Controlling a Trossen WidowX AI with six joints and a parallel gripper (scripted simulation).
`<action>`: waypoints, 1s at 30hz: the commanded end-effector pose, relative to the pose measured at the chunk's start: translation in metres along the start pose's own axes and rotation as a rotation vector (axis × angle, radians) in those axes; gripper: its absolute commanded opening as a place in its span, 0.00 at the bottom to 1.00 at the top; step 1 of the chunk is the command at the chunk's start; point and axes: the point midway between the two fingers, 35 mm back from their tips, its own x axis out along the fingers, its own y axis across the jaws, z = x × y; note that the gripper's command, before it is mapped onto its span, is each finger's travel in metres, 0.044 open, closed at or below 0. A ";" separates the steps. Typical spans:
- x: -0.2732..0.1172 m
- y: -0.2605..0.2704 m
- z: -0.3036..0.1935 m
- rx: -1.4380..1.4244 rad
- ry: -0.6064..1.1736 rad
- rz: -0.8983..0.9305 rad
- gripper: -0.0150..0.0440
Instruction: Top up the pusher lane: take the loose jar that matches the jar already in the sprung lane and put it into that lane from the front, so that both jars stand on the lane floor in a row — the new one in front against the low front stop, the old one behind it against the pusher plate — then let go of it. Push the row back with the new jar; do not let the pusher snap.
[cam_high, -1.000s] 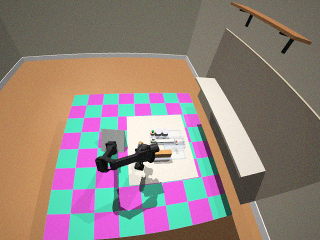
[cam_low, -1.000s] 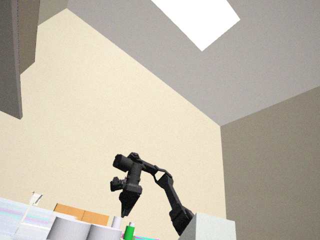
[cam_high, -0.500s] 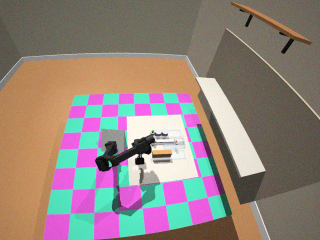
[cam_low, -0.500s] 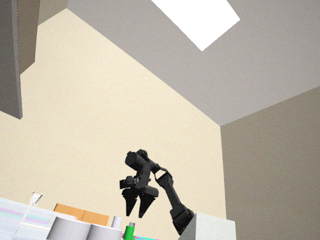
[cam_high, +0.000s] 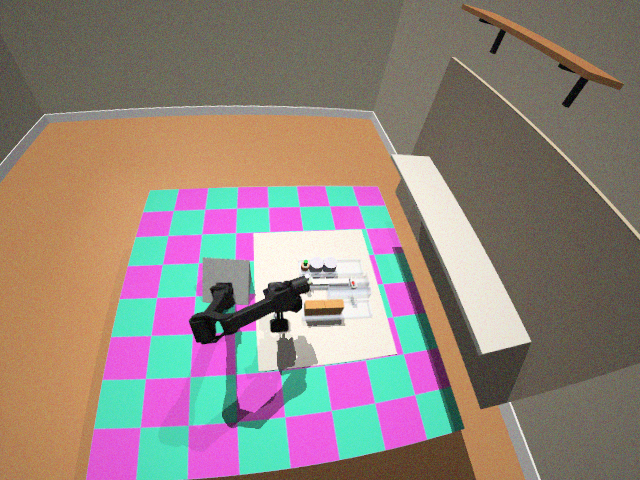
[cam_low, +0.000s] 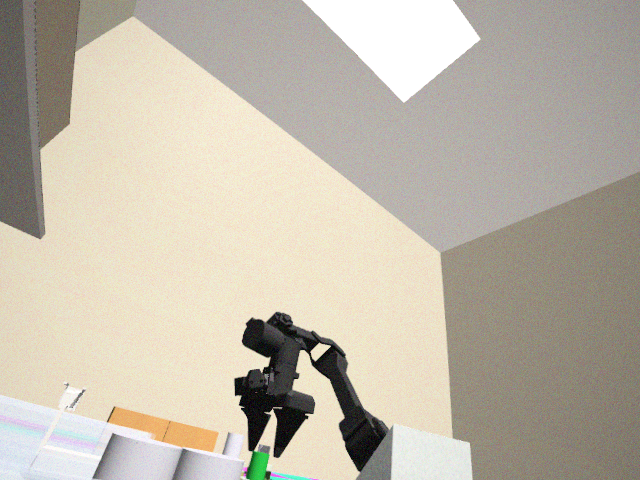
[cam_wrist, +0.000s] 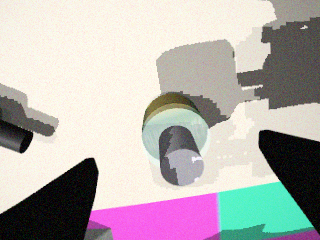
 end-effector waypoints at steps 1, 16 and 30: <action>0.007 0.000 0.000 -0.005 0.000 -0.005 1.00; 0.029 -0.001 -0.001 -0.004 0.000 -0.007 1.00; 0.029 -0.001 -0.001 -0.004 0.000 -0.007 0.51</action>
